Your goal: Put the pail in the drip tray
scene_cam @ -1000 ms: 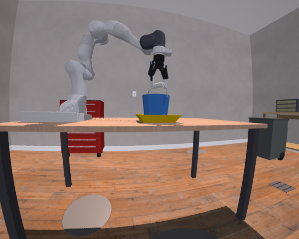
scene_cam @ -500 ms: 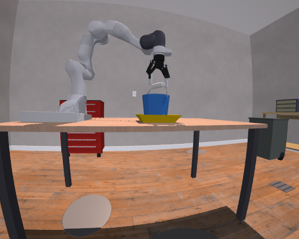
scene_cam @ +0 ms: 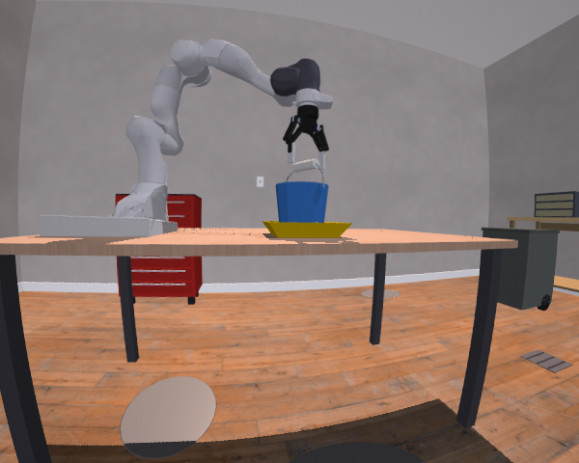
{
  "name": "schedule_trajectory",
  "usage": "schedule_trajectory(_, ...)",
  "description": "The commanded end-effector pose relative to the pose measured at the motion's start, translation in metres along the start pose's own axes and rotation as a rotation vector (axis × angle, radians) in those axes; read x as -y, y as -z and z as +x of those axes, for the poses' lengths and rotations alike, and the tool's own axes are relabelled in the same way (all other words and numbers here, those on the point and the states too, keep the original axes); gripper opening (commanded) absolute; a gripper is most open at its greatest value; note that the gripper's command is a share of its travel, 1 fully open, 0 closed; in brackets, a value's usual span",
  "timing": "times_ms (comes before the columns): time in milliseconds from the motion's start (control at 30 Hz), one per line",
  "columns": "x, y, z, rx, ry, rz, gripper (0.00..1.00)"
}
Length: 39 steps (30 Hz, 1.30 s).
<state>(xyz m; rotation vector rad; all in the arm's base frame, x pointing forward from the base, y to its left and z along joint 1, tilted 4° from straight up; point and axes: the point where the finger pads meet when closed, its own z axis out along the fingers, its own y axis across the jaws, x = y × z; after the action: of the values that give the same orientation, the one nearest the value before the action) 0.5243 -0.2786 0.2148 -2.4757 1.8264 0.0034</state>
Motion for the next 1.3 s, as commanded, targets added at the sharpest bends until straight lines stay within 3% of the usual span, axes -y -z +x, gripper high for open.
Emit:
schedule_trajectory(0, 0.000, 0.003, 0.003, -0.008, 0.007, 0.002, 1.00)
schedule_trajectory(333, 0.000, 0.012, 0.003, -0.008, 0.007, 0.002, 1.00)
schedule_trajectory(1267, 0.000, 0.068, 0.003, -0.008, 0.007, 0.002, 1.00)
